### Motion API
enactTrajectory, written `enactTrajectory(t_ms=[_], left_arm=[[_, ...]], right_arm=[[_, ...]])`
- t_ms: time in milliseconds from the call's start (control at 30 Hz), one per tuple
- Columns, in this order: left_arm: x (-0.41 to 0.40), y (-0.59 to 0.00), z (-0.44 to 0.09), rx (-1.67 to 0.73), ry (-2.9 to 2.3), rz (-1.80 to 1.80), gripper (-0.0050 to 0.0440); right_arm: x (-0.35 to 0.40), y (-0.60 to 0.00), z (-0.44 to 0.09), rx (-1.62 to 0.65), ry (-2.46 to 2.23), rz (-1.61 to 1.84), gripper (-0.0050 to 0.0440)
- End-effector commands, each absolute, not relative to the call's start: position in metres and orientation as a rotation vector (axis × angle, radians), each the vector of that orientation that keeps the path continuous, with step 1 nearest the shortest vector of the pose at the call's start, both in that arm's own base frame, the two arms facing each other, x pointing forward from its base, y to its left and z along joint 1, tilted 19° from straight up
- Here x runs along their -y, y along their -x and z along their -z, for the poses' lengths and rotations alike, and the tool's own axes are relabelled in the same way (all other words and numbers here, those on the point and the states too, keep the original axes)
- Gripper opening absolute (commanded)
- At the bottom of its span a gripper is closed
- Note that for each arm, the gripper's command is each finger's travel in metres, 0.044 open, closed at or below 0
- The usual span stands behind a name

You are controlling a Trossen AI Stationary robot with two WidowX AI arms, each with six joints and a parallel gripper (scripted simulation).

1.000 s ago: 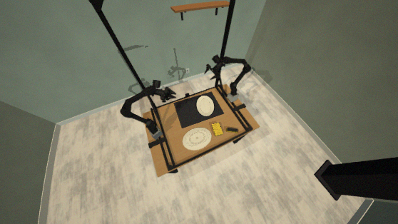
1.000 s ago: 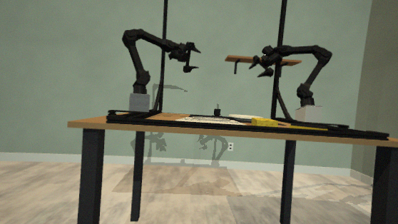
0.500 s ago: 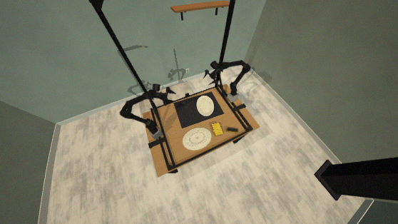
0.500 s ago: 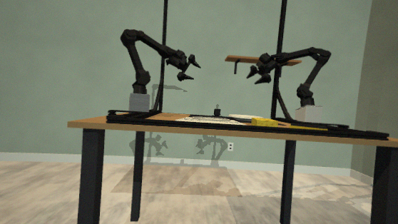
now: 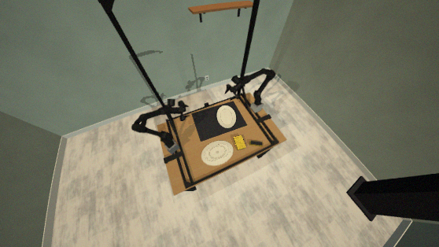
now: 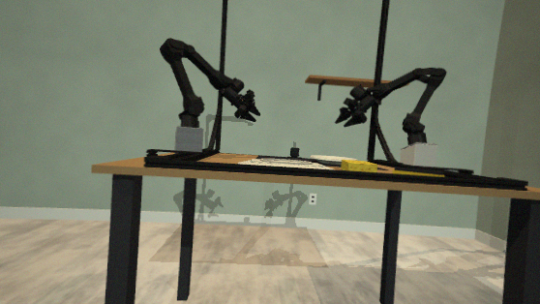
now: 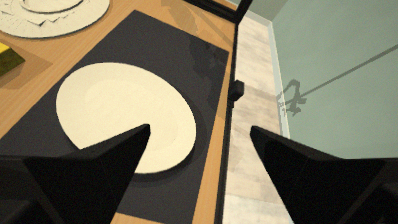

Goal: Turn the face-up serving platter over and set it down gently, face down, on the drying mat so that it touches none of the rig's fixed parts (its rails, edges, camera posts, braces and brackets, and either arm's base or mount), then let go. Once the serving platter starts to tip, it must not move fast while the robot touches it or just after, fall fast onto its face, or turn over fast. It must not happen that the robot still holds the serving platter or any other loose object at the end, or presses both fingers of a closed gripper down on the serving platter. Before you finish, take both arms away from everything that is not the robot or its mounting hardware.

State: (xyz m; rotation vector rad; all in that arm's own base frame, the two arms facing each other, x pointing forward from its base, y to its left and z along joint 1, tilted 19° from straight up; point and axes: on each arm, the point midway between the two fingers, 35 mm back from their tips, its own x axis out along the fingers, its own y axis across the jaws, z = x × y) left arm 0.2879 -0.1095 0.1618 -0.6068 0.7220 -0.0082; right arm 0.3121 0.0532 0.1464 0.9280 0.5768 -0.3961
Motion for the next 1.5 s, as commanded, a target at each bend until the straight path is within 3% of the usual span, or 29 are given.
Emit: enactTrajectory(t_ms=[0,333,1467], left_arm=[[0.110,-0.286,-0.134,-0.740,0.503,0.046,0.0440],[0.107,-0.275,-0.094,-0.749,0.306,0.127,0.0440],[0.043,-0.153,-0.140,-0.606,-0.022,-0.009,0.0440]], right_arm=[[-0.072,-0.300,-0.126,-0.669,-0.733,0.227,0.0440],[-0.106,-0.275,-0.097,-0.749,-0.306,-0.127,0.0440],[-0.097,-0.282,-0.100,-0.726,-0.329,-0.091,0.0440]])
